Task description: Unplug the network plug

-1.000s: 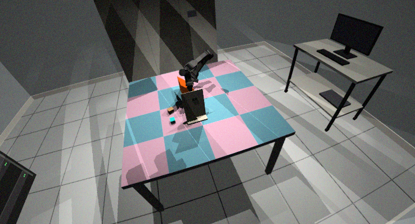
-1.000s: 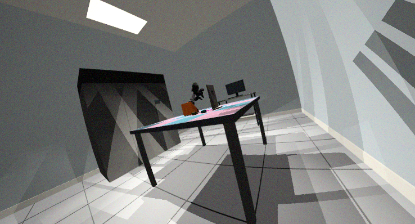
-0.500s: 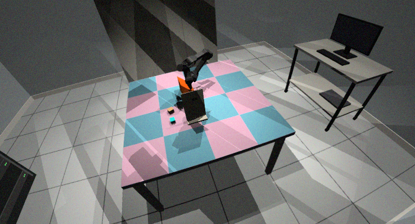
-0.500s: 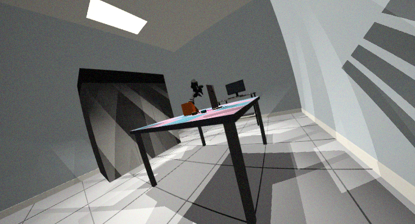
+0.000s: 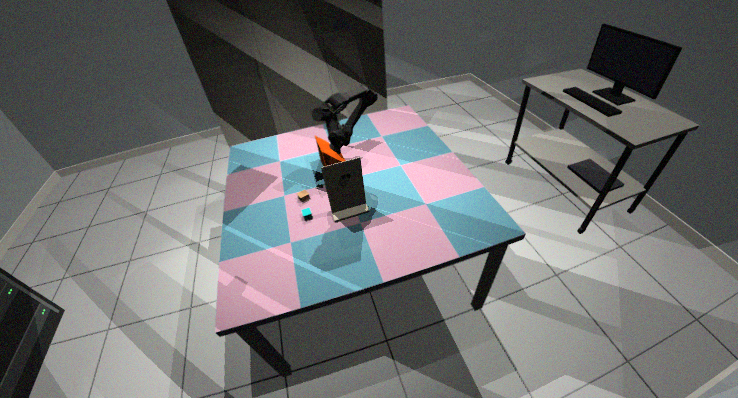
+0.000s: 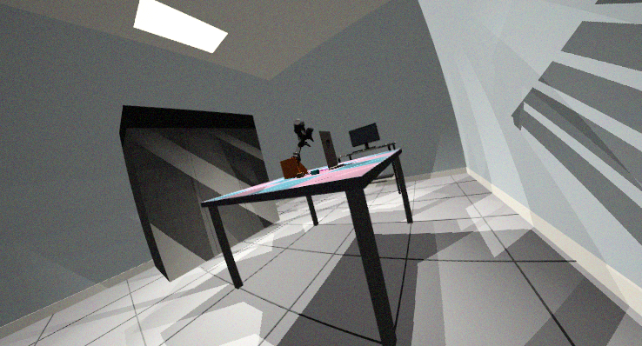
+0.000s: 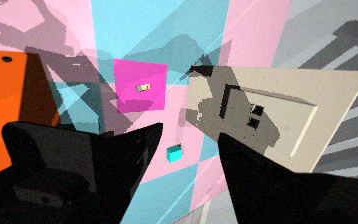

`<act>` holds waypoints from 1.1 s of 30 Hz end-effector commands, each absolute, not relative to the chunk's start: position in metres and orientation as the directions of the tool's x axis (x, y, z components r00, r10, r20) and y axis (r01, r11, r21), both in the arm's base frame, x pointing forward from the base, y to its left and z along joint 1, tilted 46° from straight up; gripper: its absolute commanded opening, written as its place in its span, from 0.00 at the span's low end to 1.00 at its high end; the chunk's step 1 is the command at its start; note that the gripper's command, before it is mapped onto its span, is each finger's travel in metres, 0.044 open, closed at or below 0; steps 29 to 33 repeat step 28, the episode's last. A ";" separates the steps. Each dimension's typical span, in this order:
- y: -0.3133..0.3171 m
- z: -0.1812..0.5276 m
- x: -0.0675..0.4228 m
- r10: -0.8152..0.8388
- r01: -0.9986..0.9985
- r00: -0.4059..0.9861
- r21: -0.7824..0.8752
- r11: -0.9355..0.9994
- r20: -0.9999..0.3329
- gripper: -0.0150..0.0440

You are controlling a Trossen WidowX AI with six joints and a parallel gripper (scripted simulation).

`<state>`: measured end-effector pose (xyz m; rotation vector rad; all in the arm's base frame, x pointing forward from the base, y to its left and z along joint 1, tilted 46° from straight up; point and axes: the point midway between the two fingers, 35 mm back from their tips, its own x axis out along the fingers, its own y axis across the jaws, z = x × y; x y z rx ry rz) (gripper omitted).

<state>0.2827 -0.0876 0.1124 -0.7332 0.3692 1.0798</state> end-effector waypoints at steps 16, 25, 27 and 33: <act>-0.088 0.112 0.283 0.662 -0.895 0.440 -0.356 0.269 -0.606 1.00; -0.088 0.112 0.283 0.662 -0.895 0.440 -0.356 0.269 -0.606 1.00; -0.088 0.112 0.283 0.662 -0.895 0.440 -0.356 0.269 -0.606 1.00; -0.088 0.112 0.283 0.662 -0.895 0.440 -0.356 0.269 -0.606 1.00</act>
